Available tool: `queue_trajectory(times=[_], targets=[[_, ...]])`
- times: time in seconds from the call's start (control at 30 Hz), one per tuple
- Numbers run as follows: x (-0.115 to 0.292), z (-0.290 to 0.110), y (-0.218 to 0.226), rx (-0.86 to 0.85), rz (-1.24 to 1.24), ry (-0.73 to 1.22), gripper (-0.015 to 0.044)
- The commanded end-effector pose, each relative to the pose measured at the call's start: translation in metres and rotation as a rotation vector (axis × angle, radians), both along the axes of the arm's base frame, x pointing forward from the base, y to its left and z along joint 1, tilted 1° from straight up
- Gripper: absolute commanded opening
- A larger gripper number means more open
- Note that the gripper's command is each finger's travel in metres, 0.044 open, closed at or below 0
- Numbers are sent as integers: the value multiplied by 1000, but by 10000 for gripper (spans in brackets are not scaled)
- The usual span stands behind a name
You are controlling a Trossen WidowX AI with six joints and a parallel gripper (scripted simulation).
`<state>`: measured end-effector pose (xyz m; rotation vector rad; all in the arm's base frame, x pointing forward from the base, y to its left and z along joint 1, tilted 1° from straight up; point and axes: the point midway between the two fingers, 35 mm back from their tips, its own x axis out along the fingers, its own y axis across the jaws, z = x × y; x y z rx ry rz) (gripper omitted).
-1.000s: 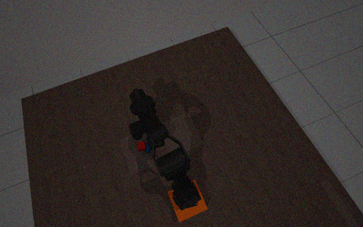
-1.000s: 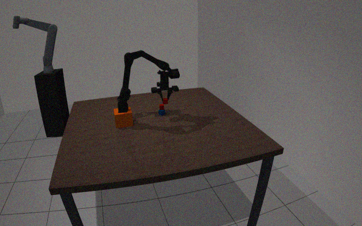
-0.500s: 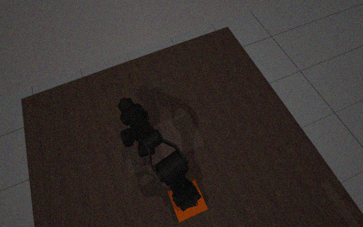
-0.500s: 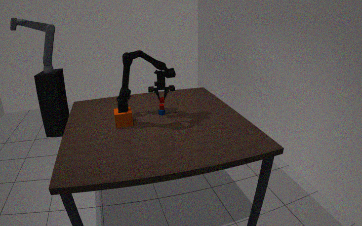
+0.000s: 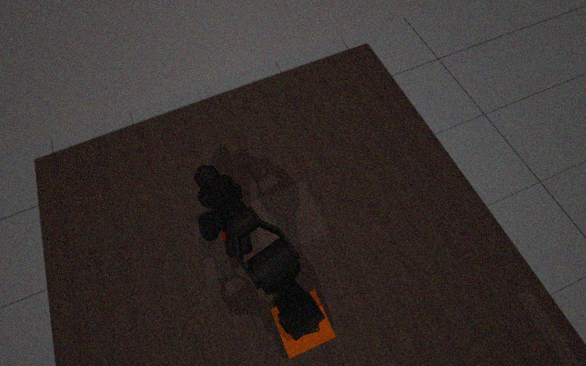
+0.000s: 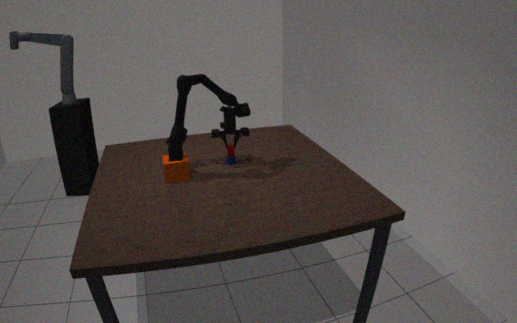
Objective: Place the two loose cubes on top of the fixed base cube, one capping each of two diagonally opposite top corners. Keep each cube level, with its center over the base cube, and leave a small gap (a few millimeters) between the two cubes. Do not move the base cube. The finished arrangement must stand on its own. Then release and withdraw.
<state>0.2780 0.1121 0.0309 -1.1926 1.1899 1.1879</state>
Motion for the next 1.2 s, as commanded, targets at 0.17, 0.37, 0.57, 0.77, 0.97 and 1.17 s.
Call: queue_trajectory(times=[0.17, 0.37, 0.57, 0.77, 0.97, 1.17], targets=[[-2, -7, 0, -1, -3, 8, 105], [-1, -22, 0, -1, -2, 8, 105], [-1, -32, 0, -1, -2, 8, 105], [-1, -32, 0, -1, -2, 8, 105], [-1, -32, 0, -1, -2, 8, 105], [-1, -34, 0, -1, -2, 8, 105]])
